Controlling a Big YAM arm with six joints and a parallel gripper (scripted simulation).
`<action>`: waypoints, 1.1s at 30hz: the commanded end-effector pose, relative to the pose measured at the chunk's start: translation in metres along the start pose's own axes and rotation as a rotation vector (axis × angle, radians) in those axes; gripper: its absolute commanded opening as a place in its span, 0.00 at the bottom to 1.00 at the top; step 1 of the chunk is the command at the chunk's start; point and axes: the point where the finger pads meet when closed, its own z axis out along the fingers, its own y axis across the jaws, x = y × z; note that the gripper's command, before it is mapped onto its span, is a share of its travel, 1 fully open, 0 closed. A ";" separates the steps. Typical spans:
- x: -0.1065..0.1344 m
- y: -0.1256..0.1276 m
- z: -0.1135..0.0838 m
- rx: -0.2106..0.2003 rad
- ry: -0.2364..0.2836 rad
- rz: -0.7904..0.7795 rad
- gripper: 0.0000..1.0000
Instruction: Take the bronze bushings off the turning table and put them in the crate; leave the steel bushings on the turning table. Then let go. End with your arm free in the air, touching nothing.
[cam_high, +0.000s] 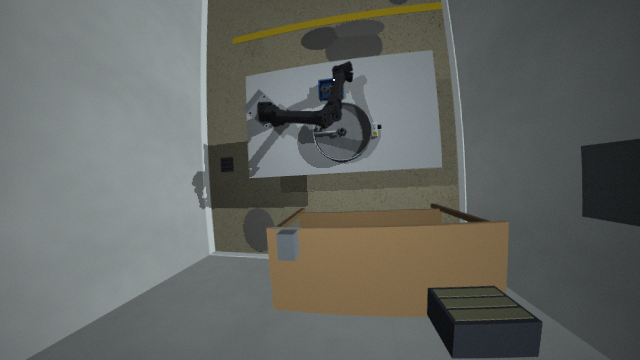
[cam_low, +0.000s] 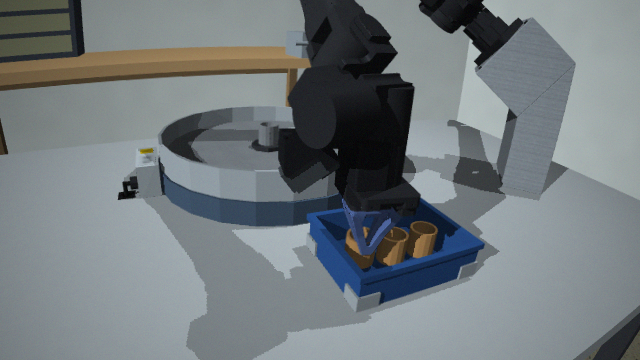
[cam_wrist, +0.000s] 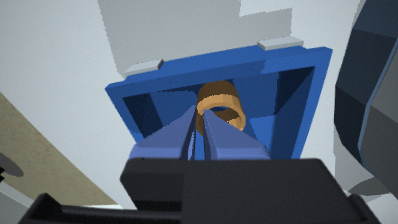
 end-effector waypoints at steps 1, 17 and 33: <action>-0.012 0.003 -0.004 -0.014 -0.020 0.011 0.00; -0.012 0.003 -0.004 -0.014 -0.020 0.011 0.00; -0.009 0.003 0.002 -0.008 -0.012 0.008 0.00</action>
